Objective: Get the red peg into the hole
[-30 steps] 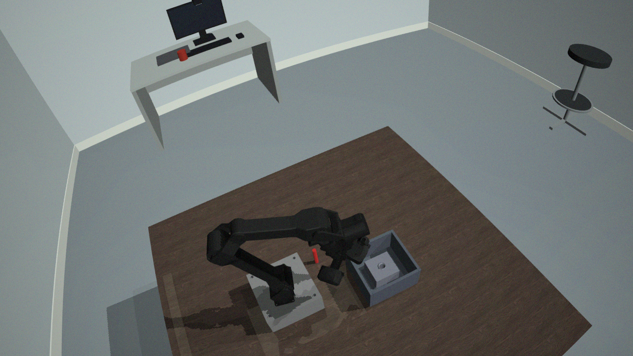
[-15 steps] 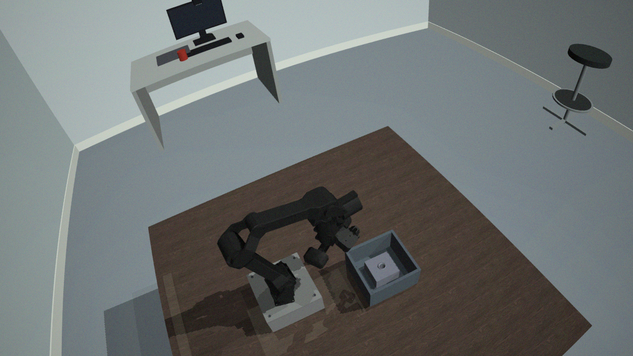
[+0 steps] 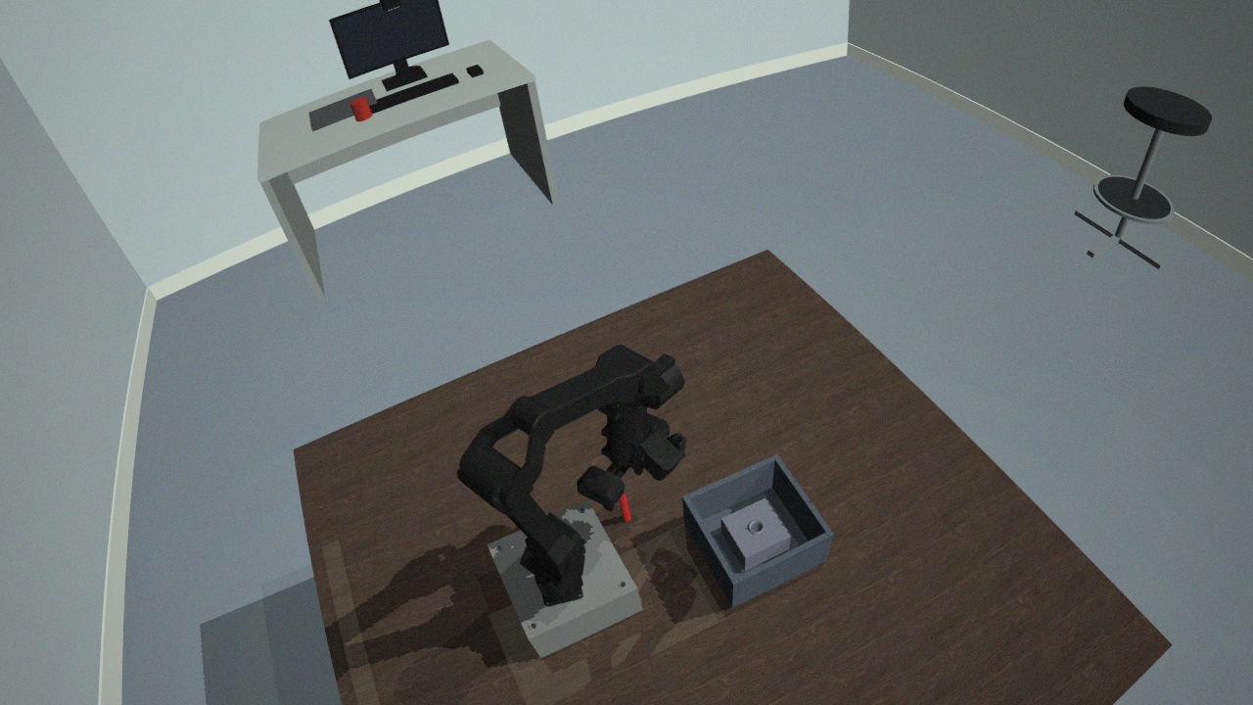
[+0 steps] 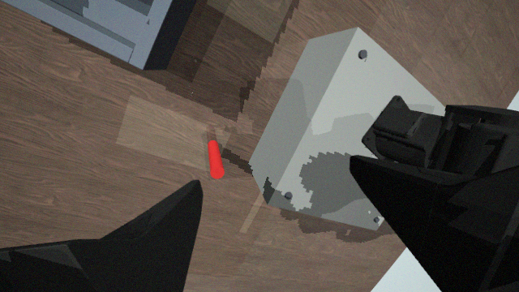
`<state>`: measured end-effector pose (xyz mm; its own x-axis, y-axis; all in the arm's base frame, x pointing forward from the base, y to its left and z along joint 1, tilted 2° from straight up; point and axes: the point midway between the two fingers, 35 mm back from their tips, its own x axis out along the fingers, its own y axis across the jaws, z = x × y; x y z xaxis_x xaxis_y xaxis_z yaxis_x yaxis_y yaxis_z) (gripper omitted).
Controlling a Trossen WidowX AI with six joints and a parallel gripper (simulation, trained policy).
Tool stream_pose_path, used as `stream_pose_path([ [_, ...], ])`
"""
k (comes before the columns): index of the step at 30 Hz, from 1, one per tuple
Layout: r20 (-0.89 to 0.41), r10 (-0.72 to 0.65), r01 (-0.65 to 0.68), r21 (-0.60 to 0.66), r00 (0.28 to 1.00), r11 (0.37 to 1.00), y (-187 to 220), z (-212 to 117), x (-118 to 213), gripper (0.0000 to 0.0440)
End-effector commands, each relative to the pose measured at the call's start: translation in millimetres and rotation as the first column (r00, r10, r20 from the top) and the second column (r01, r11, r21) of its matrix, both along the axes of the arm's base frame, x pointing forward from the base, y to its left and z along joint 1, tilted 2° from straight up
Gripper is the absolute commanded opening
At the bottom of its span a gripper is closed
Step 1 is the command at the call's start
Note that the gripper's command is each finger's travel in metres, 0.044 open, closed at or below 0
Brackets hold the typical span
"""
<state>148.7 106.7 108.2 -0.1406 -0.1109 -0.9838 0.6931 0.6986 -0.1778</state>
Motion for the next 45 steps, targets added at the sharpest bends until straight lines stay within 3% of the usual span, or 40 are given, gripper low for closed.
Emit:
stream_pose_path([
  [1,-0.027,0.007,-0.008,-0.029,1.000,1.000,7.9,-8.6,-5.6,0.0440],
  [16,-0.043,0.079,-0.081,-0.042,0.996,0.996,37.1,-51.1,-11.1,0.0440],
  [35,0.020,0.112,-0.112,0.008,0.994,0.994,49.0,-128.5,0.0,0.0434],
  [37,0.018,0.114,-0.114,0.008,0.993,0.993,48.6,-134.4,-0.3,0.0404],
  [45,-0.014,0.106,-0.106,-0.009,0.994,0.994,43.9,-156.2,-6.1,0.0196],
])
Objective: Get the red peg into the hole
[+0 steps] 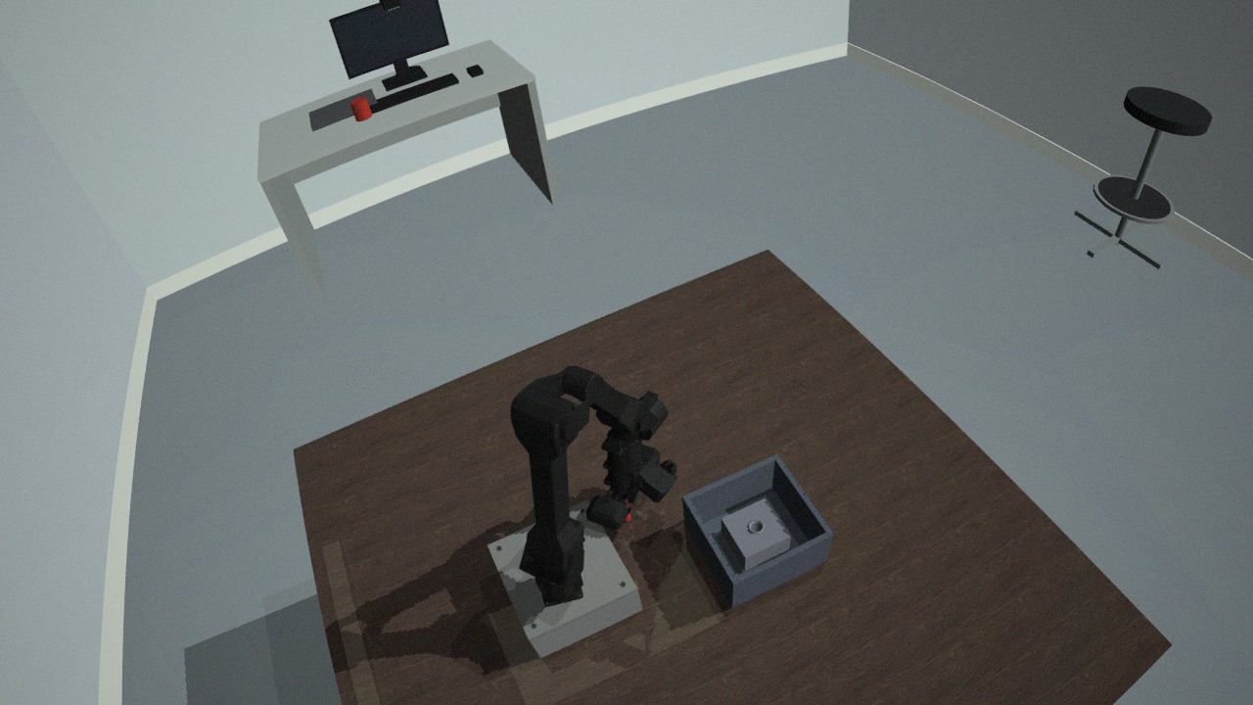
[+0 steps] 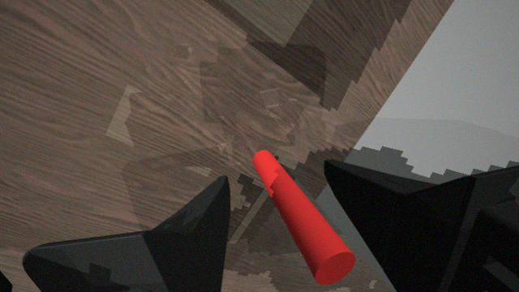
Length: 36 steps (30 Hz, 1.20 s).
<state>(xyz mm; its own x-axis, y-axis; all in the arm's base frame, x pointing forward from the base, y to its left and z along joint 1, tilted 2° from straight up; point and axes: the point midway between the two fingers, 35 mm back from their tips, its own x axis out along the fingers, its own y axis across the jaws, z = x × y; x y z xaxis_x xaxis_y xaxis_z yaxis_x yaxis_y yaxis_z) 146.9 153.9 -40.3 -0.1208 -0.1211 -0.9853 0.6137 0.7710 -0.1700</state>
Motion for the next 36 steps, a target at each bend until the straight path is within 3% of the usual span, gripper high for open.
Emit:
stream_pose_path([
  [1,-0.026,-0.005,0.004,-0.020,1.000,1.000,-4.0,-9.4,-5.2,0.0171],
  [9,-0.070,0.002,-0.005,-0.055,0.998,0.998,-5.0,-17.3,-10.3,0.0000],
  [36,0.090,0.021,-0.016,-0.052,0.996,0.998,13.5,69.1,42.7,0.0000],
])
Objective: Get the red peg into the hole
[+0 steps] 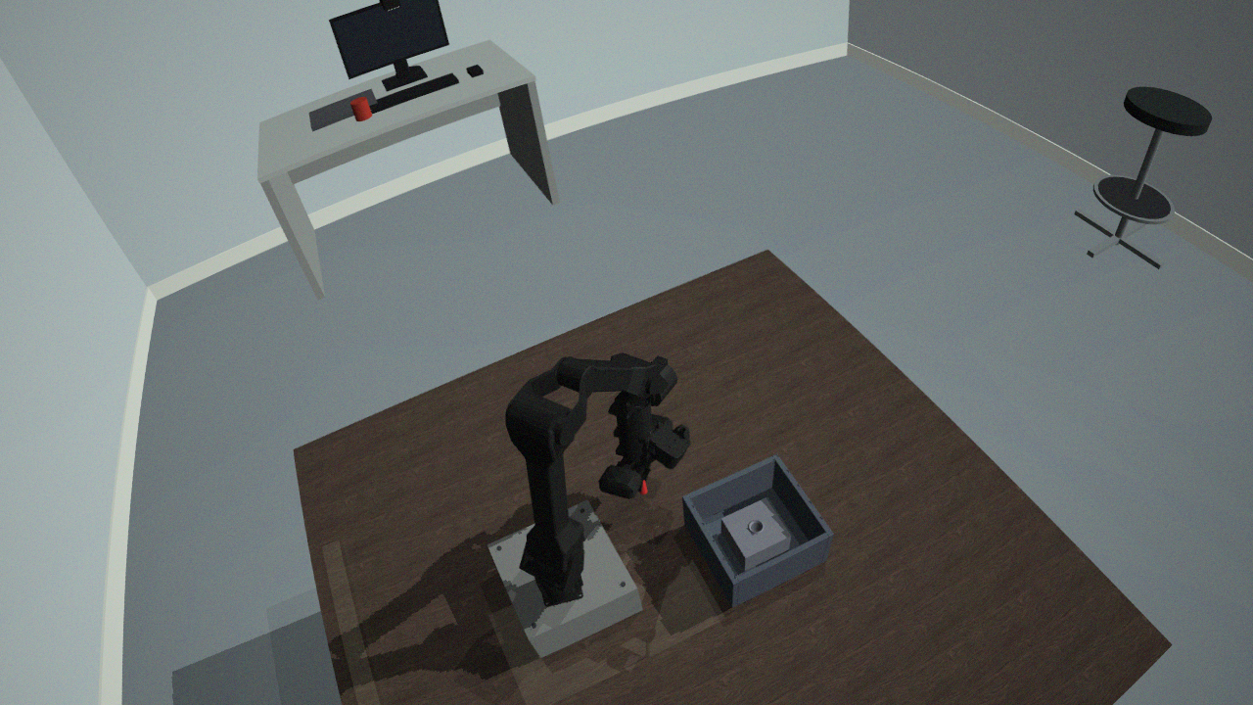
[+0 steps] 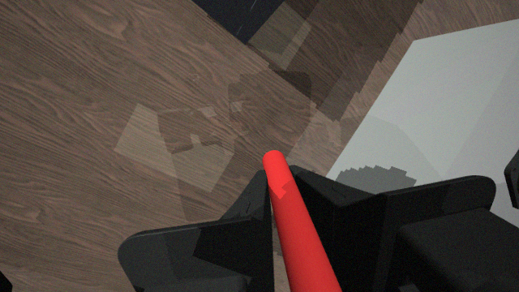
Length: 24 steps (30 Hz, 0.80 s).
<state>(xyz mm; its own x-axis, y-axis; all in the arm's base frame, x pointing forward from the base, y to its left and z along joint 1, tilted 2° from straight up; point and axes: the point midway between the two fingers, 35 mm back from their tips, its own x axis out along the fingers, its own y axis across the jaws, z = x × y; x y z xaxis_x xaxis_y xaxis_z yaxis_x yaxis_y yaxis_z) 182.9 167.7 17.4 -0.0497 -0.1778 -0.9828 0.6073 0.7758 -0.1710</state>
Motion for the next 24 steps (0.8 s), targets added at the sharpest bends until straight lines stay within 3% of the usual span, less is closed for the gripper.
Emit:
stream_pose_path([
  [1,0.028,-0.009,0.009,0.003,1.000,1.000,-0.8,15.1,9.1,0.0000],
  [12,0.095,-0.101,0.102,-0.004,0.990,0.995,-13.1,50.1,41.8,0.0000],
  [24,0.166,-0.223,0.227,-0.004,0.961,0.974,-48.4,66.9,87.8,0.0000],
])
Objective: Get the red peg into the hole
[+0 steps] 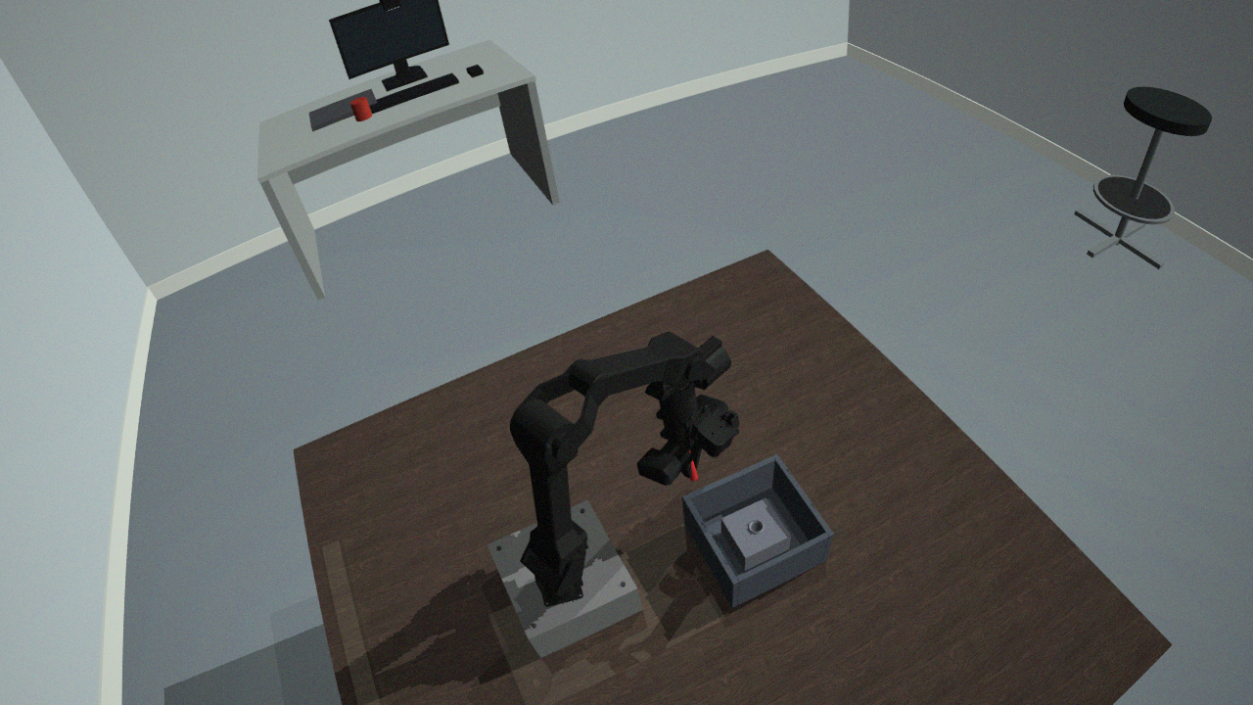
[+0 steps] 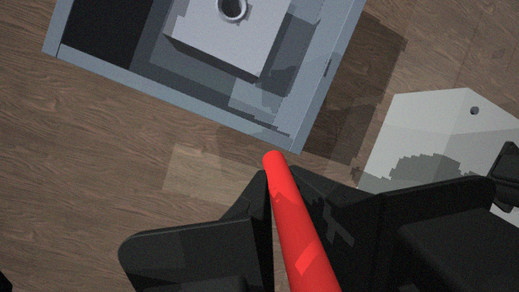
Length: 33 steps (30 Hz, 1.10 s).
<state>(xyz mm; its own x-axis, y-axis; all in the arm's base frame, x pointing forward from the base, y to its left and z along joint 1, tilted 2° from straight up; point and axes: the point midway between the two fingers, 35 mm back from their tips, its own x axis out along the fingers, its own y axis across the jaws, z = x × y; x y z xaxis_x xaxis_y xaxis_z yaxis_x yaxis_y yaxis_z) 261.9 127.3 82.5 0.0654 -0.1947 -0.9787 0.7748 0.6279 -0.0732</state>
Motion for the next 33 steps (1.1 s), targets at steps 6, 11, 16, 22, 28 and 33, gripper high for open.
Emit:
stream_pose_path([
  [6,0.028,-0.058,0.059,-0.012,0.998,0.998,-31.4,1.2,31.2,0.0000],
  [11,0.039,-0.072,0.073,-0.012,0.997,0.997,-51.8,-3.5,50.2,0.0000],
  [16,0.039,-0.070,0.070,-0.005,0.997,0.998,-71.0,-10.6,66.4,0.0000],
  [22,0.025,-0.045,0.045,0.016,0.999,0.999,-88.4,-22.8,79.4,0.0000],
  [28,-0.001,-0.002,0.002,0.044,1.000,0.999,-97.3,-41.5,84.1,0.0000],
  [33,-0.036,0.036,-0.034,0.071,0.999,0.997,-99.1,-58.7,83.3,0.0068],
])
